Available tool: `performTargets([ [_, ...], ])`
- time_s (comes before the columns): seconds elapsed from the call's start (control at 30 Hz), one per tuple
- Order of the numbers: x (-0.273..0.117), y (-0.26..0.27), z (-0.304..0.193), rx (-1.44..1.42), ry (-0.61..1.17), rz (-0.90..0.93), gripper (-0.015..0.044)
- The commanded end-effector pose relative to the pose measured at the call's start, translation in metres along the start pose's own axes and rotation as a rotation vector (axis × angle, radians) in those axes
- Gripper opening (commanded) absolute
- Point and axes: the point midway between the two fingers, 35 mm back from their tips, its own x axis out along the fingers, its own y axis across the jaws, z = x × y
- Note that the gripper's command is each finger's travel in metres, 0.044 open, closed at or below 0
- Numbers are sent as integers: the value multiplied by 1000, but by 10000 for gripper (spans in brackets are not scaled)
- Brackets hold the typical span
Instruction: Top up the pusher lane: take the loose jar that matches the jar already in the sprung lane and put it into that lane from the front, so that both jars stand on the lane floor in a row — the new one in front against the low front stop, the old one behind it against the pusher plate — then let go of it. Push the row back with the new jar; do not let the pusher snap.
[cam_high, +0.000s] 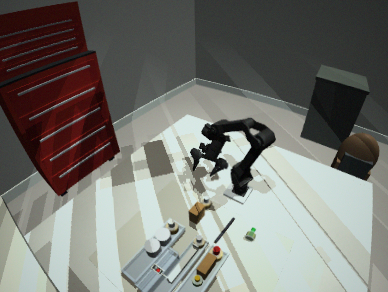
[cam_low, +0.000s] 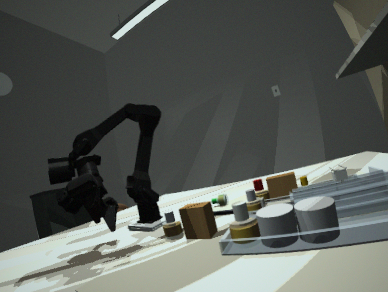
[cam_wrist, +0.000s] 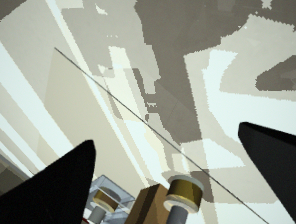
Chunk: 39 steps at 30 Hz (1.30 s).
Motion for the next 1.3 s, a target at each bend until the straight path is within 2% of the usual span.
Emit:
performTargets([
  [0.0,8,14,-26,-331,56,-120,440],
  [0.37,18,32,-95,-1201,230,-346,440],
  [0.77,5,33,-164,-2263,466,-513,440],
  [1.13,4,33,-167,-2319,479,-518,440],
  [1.27,20,25,-163,-2319,479,-518,440],
])
